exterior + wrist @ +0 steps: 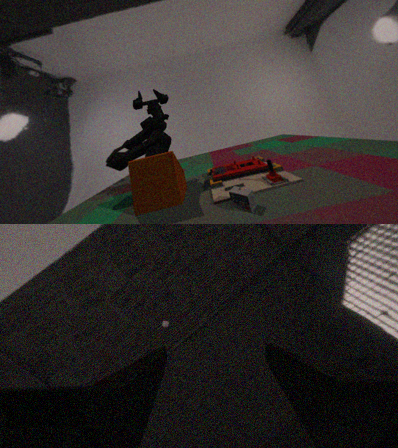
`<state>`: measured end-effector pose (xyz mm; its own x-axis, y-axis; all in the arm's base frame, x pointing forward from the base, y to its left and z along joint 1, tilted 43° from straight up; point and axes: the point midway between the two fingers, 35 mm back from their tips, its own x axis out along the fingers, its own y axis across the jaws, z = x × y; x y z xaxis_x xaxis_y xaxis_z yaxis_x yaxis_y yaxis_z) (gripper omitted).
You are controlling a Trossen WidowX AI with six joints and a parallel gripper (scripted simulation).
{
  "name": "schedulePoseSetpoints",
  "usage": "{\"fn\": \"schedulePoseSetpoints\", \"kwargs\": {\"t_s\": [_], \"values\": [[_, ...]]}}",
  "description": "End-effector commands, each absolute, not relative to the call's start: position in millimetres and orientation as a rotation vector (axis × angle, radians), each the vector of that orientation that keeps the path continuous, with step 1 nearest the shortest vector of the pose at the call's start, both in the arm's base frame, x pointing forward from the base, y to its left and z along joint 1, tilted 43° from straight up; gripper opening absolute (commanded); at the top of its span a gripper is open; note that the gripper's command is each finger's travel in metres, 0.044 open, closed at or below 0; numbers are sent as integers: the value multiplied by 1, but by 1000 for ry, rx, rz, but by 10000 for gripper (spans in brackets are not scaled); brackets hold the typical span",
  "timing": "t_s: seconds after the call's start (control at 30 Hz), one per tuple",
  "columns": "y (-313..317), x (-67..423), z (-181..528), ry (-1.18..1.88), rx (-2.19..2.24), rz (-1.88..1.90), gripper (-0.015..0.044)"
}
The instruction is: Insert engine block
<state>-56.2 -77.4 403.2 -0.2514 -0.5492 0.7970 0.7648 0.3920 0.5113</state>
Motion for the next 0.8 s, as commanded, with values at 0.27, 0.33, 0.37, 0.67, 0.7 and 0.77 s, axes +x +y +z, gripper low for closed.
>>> {"fn": "schedulePoseSetpoints", "kwargs": {"t_s": [0.27, 0.33, 0.37, 0.67, 0.7, 0.77], "values": [[-81, -22, 419, -1244, -267, -1175, 440], [-82, -11, 423, -1216, -279, -1149, 440], [-84, -6, 423, -1202, -279, -1148, 440], [-95, 28, 424, -1101, -285, -1115, 440], [-96, 32, 425, -1091, -286, -1105, 440], [-98, 43, 427, -1063, -287, -1078, 440]]}}
